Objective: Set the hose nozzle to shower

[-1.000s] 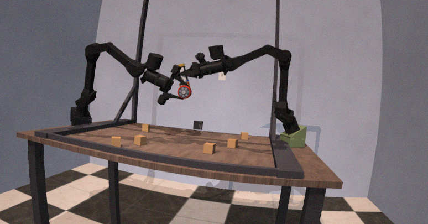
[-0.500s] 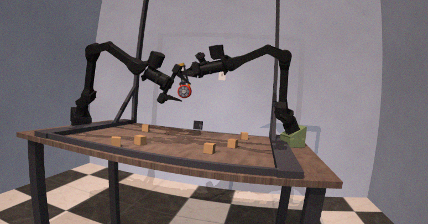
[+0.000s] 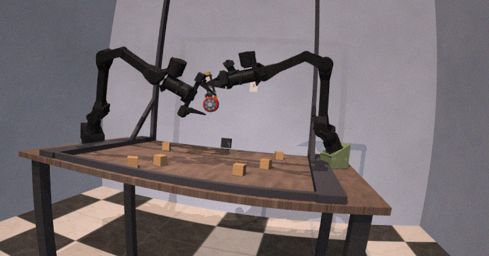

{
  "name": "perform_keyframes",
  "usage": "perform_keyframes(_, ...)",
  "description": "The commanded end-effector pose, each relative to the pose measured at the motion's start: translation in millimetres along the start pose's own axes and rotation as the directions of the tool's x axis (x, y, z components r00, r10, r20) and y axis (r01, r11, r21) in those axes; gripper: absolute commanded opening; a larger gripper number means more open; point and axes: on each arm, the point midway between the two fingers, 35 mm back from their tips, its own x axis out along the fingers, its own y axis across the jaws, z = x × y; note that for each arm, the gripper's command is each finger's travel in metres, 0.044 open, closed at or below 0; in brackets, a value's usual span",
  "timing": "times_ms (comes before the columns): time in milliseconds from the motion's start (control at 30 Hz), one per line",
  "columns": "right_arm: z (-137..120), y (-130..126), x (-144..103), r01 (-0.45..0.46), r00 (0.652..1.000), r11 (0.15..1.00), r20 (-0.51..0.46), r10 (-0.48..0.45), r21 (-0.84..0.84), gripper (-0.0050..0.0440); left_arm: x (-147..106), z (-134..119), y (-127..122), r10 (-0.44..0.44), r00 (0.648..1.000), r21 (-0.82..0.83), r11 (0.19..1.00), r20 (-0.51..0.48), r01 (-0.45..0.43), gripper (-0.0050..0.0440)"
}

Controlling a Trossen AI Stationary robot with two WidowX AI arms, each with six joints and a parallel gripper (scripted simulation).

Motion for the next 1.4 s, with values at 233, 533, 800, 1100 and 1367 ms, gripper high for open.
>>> perform_keyframes(233, -4.2, -10.9, -20.8, 0.026, 1.0, 1.0, -0.011, -0.026, 0.008, 0.0408, -5.3, 17.1, 4.9, 0.005, 0.999, -0.009, 1.0, 0.042, -0.005, 0.017)
perform_keyframes(533, -4.1, -10.7, -32.9, 0.027, 1.0, 1.0, -0.011, -0.027, 0.008, 0.0408, -5.3, 17.1, 4.9, 0.005, 0.999, -0.009, 1.0, 0.042, -0.005, 0.017)
perform_keyframes(800, -3.9, -10.1, -42.8, 0.026, 1.0, 1.0, -0.011, -0.026, 0.008, 0.0408, -5.3, 17.1, 4.9, 0.005, 0.999, -0.009, 1.0, 0.042, -0.005, 0.017)
perform_keyframes(1100, -3.8, -9.7, -54.7, 0.026, 1.0, 1.0, -0.01, -0.026, 0.008, 0.0408, -5.3, 17.1, 4.9, 0.005, 0.999, -0.009, 1.0, 0.042, -0.005, 0.017)
perform_keyframes(1367, -3.6, -9.1, -64.3, 0.025, 1.0, 1.0, -0.01, -0.025, 0.008, 0.0408, -5.3, 17.1, 4.9, 0.005, 0.999, -0.009, 1.0, 0.042, -0.005, 0.017)
